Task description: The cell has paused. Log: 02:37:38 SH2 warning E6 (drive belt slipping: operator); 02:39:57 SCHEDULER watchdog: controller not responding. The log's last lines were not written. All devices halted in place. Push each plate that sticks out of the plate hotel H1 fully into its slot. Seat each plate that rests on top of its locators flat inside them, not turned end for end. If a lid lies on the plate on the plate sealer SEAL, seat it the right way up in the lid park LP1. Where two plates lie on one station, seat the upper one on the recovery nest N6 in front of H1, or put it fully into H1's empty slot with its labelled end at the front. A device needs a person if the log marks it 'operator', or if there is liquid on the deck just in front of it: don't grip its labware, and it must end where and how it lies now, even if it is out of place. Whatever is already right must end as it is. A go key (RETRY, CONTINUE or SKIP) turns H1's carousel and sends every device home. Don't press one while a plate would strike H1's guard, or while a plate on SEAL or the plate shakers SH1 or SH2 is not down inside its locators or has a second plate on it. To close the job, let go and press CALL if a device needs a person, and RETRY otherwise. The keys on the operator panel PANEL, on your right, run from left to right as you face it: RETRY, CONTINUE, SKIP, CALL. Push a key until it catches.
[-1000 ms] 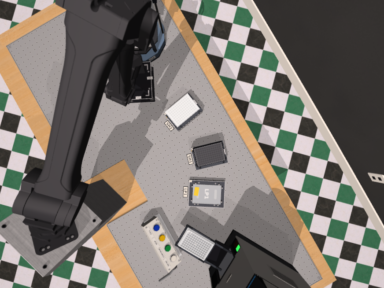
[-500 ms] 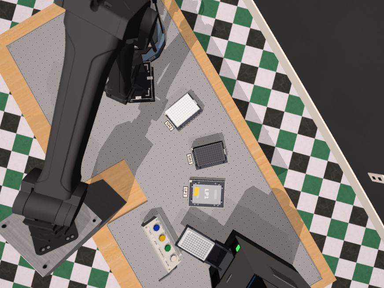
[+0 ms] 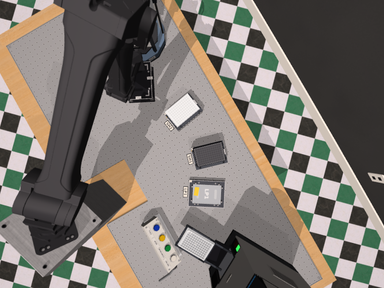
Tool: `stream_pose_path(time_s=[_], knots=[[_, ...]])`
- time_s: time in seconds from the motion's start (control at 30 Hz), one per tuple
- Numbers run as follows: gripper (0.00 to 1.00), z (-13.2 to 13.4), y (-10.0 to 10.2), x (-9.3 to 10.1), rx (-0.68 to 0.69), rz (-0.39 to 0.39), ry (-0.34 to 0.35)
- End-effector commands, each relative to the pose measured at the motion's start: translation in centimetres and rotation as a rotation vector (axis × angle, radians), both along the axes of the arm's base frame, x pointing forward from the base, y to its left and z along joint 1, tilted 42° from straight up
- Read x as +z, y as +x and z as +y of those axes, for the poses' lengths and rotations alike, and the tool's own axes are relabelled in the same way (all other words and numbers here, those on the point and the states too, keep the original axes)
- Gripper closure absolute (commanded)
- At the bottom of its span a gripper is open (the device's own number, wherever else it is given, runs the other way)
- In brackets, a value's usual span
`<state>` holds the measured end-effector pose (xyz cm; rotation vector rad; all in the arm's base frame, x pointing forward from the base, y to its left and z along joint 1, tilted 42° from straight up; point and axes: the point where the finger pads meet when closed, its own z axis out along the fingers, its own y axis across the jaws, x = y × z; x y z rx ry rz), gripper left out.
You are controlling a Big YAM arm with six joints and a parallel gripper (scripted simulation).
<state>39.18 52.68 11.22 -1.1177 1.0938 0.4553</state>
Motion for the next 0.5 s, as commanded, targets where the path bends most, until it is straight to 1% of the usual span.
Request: stream_pose_path(time_s=[0.0, 0.47], knots=[[1.0, 1.1, -0.84, 1.53, 0.018, -0.01, 0.013], [1.0, 1.55, -0.69, 1.76, 0.017, -0.009, 0.012]])
